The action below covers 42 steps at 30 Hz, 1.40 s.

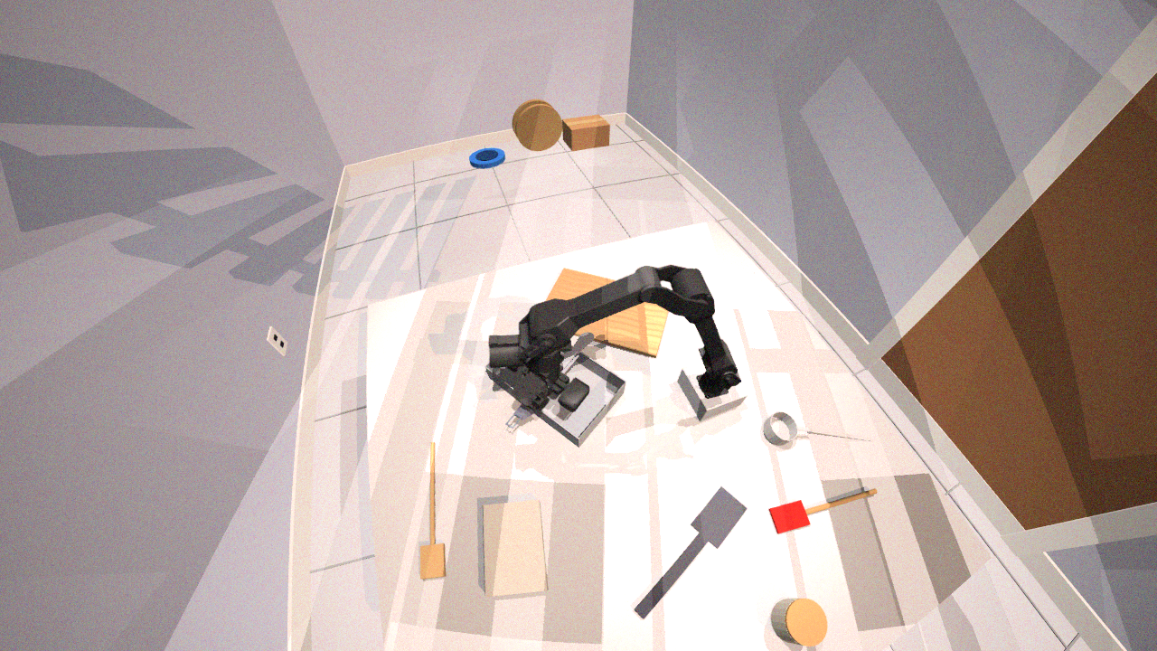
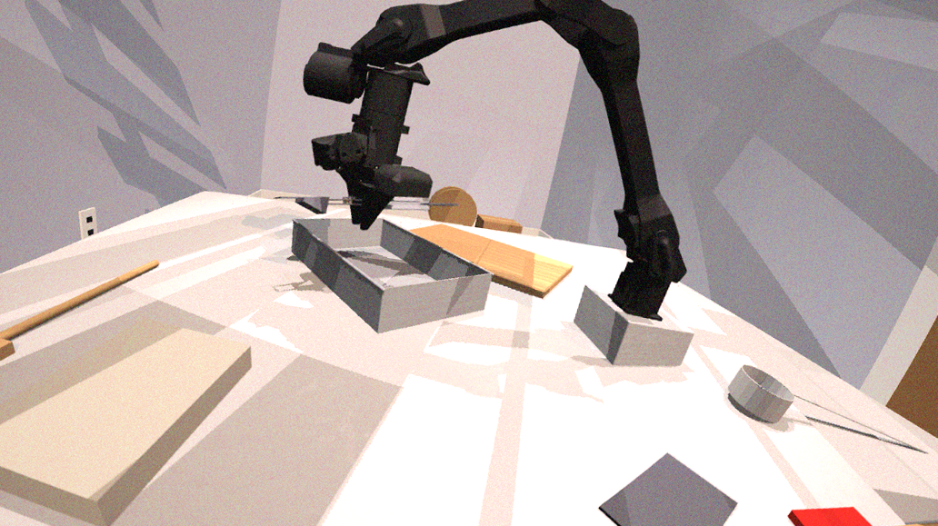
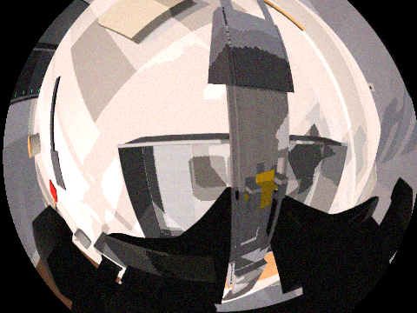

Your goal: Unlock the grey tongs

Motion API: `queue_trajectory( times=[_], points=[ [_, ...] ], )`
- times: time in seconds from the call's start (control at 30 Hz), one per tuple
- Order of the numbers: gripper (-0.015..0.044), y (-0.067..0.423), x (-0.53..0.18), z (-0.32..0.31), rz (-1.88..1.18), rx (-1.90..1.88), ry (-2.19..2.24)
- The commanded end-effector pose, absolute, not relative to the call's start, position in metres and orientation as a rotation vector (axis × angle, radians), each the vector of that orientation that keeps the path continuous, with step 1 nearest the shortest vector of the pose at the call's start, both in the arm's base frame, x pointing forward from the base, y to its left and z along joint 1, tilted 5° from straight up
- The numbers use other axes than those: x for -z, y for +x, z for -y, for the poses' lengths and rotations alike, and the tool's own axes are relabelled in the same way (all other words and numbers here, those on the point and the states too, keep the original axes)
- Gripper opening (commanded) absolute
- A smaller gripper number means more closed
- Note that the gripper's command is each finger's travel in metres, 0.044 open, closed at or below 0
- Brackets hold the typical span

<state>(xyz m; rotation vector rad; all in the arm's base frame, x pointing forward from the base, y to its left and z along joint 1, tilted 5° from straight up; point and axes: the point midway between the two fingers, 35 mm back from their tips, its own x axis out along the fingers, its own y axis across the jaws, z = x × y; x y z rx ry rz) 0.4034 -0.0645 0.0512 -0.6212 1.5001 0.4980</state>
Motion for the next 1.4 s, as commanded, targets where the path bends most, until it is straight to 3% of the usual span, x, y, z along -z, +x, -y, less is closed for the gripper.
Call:
queue_trajectory(
  times=[0.0,0.5,1.37],
  points=[
    [-0.015,0.404,-0.055,0.063,-1.532,-0.507,-0.543],
    [-0.015,0.399,-0.054,0.069,-1.566,-0.502,-0.493],
    [-0.015,0.328,-0.067,0.228,-1.622,-0.029,-0.06]
  ],
)
